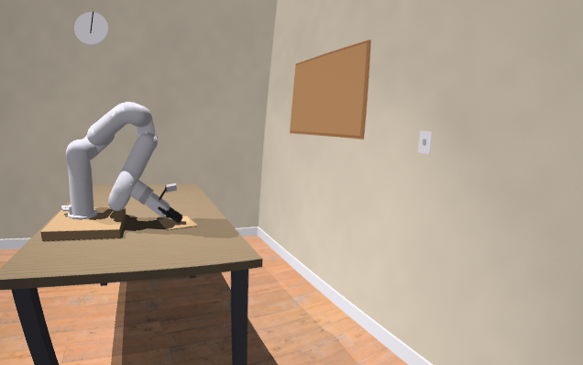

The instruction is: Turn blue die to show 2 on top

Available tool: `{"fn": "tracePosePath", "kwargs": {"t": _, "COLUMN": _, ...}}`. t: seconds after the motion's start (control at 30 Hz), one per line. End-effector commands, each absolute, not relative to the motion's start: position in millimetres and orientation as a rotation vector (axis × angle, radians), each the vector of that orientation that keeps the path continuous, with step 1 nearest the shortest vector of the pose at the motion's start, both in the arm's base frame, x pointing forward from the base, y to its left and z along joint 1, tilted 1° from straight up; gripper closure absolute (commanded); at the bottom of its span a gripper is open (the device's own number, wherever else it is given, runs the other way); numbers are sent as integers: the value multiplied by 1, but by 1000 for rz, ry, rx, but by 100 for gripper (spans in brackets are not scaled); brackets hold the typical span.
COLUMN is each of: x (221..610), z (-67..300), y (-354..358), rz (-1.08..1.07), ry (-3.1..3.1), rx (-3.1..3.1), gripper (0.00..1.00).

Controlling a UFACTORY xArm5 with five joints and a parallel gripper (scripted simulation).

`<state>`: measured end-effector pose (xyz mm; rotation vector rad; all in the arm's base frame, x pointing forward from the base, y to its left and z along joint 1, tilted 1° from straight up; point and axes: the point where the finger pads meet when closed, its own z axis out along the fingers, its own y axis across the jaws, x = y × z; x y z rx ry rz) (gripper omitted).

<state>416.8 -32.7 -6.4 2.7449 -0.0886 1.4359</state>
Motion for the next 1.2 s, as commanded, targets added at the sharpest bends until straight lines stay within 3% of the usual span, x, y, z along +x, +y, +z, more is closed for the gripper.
{"fn": "tracePosePath", "kwargs": {"t": 0.0, "x": 417, "z": -6, "y": -33, "rz": 1438, "ry": -89, "rx": 2744, "gripper": 85}}
{"fn": "tracePosePath", "kwargs": {"t": 0.97, "x": 417, "z": -6, "y": -33, "rz": 1438, "ry": -89, "rx": 2744, "gripper": 85}}
{"fn": "tracePosePath", "kwargs": {"t": 1.17, "x": 417, "z": -6, "y": -33, "rz": 1438, "ry": -89, "rx": 2744, "gripper": 77}}
